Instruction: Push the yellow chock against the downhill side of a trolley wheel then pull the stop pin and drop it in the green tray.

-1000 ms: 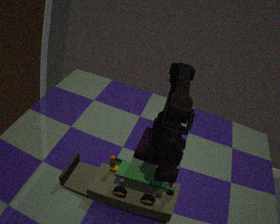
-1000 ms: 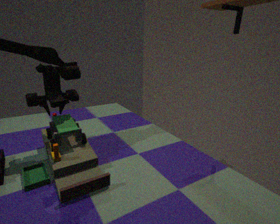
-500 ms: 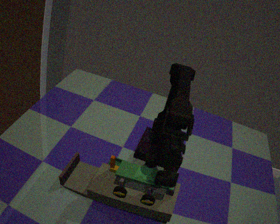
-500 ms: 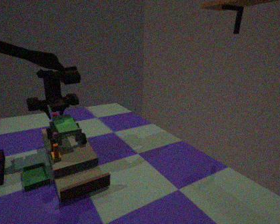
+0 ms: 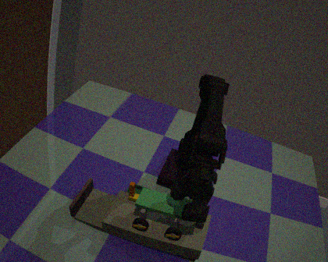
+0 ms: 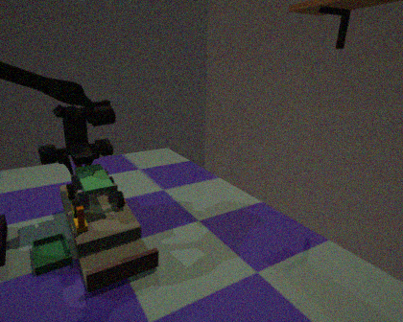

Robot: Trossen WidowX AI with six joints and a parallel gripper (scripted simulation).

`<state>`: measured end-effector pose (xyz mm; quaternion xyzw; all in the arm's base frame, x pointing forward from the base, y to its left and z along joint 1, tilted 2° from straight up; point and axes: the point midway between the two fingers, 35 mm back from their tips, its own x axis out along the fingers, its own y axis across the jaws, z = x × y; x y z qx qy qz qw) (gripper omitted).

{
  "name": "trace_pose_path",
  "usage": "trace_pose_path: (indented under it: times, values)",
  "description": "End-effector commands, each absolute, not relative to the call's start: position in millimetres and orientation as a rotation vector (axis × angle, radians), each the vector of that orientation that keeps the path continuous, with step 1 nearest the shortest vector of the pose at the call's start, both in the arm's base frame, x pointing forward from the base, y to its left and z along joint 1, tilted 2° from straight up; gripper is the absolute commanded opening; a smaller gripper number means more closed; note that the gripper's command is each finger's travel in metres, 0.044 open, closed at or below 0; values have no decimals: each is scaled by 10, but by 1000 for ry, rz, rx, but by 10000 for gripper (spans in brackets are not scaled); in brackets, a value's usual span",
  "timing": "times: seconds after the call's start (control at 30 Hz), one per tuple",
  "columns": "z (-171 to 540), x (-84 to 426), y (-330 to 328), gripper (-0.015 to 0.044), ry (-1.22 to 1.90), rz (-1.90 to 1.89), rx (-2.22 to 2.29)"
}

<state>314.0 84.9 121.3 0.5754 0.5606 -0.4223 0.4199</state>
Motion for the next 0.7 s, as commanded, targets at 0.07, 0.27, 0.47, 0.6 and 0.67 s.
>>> trace_pose_path:
  times: [0.07,0.27,0.47,0.6,0.67]
  values:
    - [1216,3142,849,59,1405,-1058,1443]
    - [1216,3142,849,19,1405,-1058,1443]
    - [1230,3141,847,0,1407,-1059,1443]
    - [1261,3140,843,0,1410,-1062,1444]
    - [1280,3138,839,0,1411,-1063,1444]
